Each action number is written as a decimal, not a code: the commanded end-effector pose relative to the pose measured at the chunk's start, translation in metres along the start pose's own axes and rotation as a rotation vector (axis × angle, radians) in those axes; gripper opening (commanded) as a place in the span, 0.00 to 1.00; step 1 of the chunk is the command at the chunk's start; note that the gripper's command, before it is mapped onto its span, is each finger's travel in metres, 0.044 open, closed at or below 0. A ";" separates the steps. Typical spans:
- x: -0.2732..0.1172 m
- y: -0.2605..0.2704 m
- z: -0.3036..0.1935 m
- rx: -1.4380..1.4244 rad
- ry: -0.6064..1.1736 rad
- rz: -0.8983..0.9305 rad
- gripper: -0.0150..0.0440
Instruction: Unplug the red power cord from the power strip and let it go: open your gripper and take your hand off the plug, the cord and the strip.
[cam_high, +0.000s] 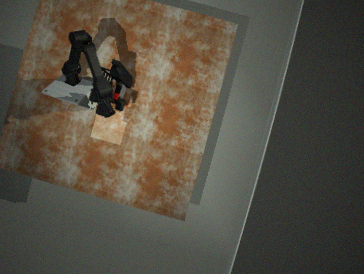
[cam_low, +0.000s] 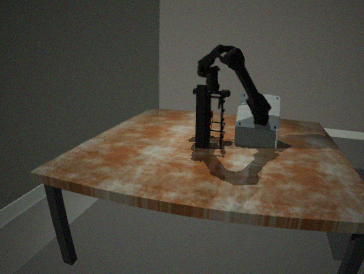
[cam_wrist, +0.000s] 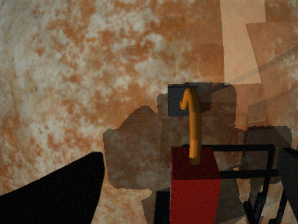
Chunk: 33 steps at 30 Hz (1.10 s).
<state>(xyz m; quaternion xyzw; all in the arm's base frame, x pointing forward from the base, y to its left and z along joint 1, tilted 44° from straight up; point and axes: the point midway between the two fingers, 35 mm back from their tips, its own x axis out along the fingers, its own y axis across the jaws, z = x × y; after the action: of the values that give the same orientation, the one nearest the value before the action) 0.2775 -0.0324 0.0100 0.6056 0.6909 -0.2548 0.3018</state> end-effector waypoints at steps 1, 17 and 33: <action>-0.006 -0.002 0.037 0.007 0.000 -0.005 1.00; -0.007 -0.003 0.046 0.007 0.000 -0.005 1.00; -0.007 -0.003 0.046 0.007 0.000 -0.005 1.00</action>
<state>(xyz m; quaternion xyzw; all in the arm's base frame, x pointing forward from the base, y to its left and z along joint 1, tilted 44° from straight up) 0.2806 -0.0706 -0.0159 0.6068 0.6899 -0.2576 0.2990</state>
